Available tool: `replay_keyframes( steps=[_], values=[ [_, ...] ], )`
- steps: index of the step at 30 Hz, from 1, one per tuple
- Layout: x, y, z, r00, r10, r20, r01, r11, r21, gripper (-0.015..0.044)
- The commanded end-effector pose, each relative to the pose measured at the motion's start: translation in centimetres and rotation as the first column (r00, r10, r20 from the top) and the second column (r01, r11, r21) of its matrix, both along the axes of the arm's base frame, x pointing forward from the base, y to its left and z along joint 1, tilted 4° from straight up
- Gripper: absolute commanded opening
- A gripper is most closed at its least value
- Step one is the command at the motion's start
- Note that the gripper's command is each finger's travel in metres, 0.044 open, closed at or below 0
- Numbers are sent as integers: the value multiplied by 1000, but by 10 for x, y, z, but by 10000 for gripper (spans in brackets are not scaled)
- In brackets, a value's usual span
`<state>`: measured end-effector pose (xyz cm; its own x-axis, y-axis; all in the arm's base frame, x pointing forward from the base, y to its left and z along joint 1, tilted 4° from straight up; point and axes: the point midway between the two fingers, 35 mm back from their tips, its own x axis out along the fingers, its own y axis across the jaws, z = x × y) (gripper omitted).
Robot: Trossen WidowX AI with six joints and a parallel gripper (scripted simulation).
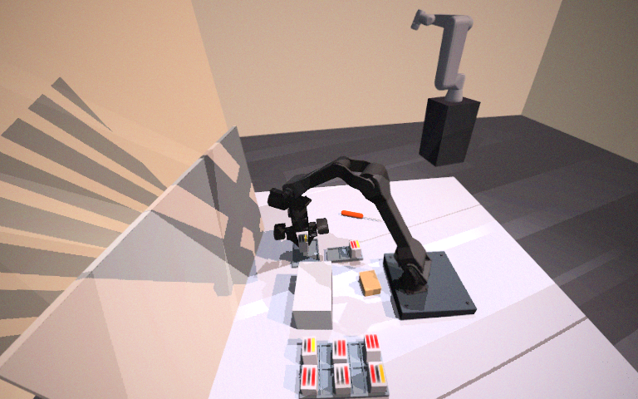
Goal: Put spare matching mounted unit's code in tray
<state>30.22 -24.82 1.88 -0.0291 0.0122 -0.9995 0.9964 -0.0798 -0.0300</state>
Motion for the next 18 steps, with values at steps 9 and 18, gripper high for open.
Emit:
replay_keyframes(
  steps=[9, 18],
  values=[
    [-3, 2, -10, 1000, -4, -3, 4, 1000, 6, 0],
    [-4, 4, -17, 1000, -4, -3, 4, 1000, 6, 0]
  ],
)
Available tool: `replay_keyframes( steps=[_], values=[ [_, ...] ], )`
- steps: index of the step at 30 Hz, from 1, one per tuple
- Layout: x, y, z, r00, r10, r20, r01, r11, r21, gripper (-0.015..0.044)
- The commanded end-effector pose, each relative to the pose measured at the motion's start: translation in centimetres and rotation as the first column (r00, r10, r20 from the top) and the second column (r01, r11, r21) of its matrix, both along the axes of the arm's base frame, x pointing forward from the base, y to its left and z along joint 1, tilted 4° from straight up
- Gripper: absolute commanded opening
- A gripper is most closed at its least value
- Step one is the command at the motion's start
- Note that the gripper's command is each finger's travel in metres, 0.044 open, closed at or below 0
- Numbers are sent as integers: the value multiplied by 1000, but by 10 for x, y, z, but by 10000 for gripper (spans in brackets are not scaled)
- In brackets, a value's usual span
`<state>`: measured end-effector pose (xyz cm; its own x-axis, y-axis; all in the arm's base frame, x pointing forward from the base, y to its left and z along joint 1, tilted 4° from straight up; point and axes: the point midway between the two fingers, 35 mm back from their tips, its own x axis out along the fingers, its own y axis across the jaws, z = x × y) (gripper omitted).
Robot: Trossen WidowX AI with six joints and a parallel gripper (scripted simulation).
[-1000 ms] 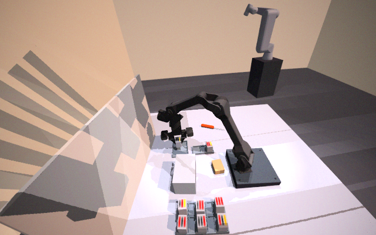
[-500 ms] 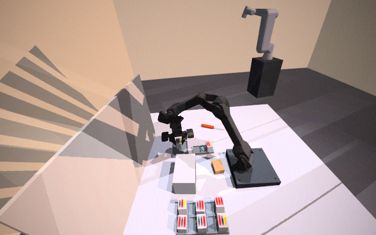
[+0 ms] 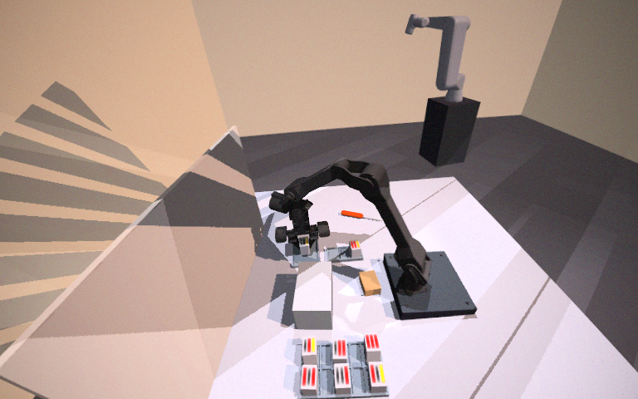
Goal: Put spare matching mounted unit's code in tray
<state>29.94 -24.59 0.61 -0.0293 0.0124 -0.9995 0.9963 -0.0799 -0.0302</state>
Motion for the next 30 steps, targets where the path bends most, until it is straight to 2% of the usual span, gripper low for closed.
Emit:
replay_keyframes(
  steps=[1, 3, 20, 27, 30],
  values=[
    [-2, 2, -5, 1000, -4, -3, 4, 1000, 6, 0],
    [-2, 2, -5, 1000, -4, -3, 4, 1000, 6, 0],
    [0, 0, 0, 1000, 0, -1, 0, 1000, 1, 440],
    [3, -1, 95, 1000, -4, -2, 4, 1000, 6, 440],
    [2, -1, 105, 1000, -4, -3, 4, 1000, 6, 440]
  ],
)
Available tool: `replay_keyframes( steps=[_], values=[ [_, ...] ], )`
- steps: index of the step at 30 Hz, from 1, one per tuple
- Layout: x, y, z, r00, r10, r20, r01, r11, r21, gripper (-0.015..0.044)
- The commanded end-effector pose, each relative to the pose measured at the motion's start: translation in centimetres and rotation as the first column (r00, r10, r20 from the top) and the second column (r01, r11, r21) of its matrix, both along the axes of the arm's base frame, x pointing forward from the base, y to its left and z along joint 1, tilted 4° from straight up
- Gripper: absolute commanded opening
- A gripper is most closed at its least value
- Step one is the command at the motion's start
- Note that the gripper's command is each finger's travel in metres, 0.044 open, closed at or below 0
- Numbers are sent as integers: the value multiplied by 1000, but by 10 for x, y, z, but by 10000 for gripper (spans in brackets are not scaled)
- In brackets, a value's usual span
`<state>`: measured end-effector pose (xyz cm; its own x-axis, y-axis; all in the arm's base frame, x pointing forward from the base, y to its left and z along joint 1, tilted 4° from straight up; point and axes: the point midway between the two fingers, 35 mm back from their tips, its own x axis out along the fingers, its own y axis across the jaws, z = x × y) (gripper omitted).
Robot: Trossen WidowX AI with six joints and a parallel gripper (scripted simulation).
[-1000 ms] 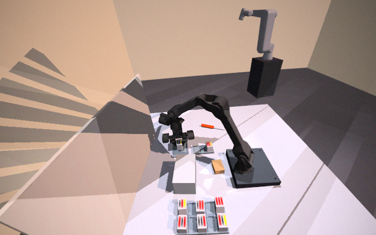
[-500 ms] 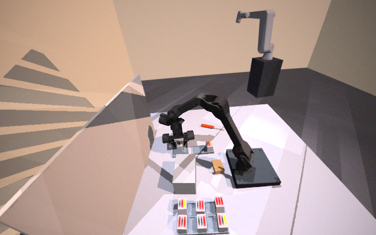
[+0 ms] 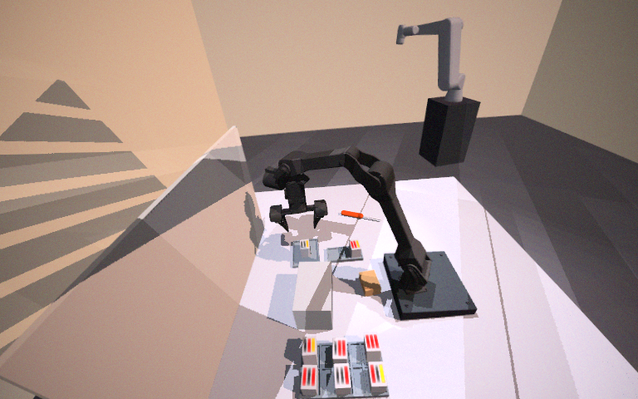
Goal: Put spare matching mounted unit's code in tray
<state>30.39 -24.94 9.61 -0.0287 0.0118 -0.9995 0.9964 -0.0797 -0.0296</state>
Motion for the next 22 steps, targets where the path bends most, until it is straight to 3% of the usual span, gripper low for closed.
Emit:
replay_keyframes(
  steps=[1, 22],
  values=[
    [-2, 3, 15, 1000, -4, -3, 4, 1000, 7, 440],
    [0, 0, 14, 1000, 0, 14, 0, 1000, -11, 440]
  ],
)
